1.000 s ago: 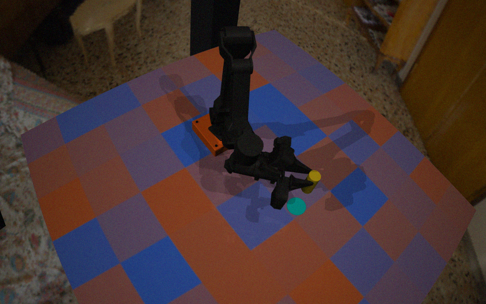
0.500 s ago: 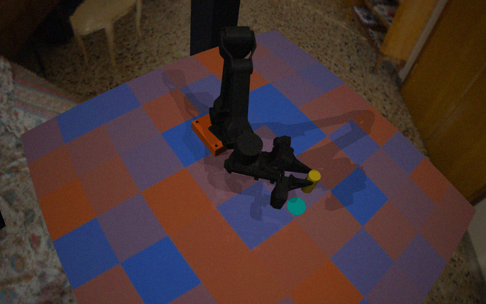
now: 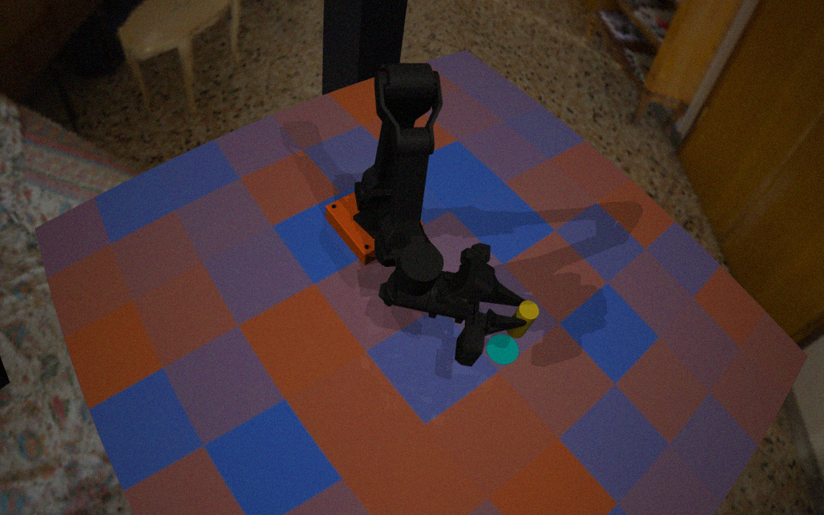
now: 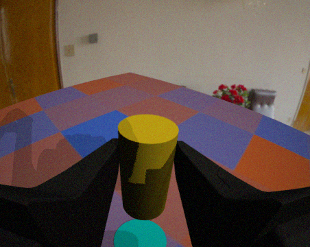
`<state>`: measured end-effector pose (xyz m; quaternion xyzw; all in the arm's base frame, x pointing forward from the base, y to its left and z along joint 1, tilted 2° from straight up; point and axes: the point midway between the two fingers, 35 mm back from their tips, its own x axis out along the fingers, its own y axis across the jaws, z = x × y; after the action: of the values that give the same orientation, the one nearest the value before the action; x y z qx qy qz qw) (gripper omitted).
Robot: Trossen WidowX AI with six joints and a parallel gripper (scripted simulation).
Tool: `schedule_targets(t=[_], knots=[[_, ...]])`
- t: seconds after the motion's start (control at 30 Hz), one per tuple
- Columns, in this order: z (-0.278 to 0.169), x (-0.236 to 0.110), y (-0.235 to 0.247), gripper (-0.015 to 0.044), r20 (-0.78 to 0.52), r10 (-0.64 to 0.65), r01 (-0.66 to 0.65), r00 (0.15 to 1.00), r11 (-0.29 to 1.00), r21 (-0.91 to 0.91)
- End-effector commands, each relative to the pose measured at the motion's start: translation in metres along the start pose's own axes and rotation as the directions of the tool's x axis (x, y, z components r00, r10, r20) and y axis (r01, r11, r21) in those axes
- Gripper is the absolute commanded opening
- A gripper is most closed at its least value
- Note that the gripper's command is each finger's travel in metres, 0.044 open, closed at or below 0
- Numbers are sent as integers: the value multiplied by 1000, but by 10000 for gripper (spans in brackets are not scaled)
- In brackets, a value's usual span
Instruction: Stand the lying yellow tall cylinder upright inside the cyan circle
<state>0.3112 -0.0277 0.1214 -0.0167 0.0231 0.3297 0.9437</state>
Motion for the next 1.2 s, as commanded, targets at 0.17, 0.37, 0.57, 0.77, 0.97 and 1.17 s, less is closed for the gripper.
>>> schedule_targets(t=[0.17, 0.37, 0.57, 0.77, 0.97, 1.17], knots=[[-20, 2, -1, 105, -2, 2, -2, 1000, 1000, 21], [-34, 3, 0, 105, -5, 2, -2, 1000, 999, 35], [-48, 4, 2, 105, -8, 3, -3, 1000, 999, 48], [-60, 4, 5, 105, -10, 3, -3, 1000, 998, 61], [-71, 6, 2, 105, -20, 7, -6, 1000, 998, 61], [-79, 8, -1, 105, -27, 10, -8, 1000, 998, 61]])
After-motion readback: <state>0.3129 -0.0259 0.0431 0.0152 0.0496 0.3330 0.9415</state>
